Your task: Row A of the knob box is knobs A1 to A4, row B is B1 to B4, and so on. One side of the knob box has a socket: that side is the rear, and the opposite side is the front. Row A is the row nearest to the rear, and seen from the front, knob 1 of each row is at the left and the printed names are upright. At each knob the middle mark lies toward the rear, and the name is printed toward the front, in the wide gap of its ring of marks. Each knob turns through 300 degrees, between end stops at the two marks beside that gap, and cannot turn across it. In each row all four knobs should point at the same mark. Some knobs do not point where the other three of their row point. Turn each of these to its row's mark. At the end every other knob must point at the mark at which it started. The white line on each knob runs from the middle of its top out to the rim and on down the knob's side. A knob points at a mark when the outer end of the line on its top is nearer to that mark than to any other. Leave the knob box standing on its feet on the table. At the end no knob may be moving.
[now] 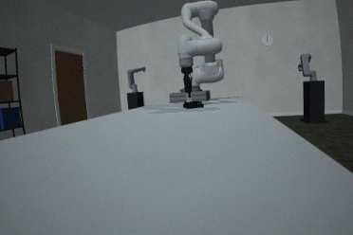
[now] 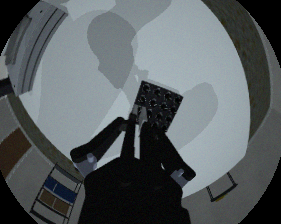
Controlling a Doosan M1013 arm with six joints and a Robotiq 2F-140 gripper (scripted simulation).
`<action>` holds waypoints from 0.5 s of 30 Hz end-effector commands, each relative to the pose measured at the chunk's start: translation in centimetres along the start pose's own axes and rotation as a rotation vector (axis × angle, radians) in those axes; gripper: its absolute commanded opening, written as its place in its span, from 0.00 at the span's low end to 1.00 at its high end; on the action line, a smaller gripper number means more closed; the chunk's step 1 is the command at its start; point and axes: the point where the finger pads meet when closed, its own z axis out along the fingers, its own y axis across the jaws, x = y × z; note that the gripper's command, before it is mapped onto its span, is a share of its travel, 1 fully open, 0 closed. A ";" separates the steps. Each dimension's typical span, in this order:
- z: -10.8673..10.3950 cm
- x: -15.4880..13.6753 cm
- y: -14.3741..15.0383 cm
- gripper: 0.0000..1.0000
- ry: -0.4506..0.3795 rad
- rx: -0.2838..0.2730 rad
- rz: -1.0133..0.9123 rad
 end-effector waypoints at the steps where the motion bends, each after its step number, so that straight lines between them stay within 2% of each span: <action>1: 0.0 0.0 0.0 0.05 0.000 0.000 0.005; 15: 0.0 0.0 0.0 0.05 0.000 0.000 0.081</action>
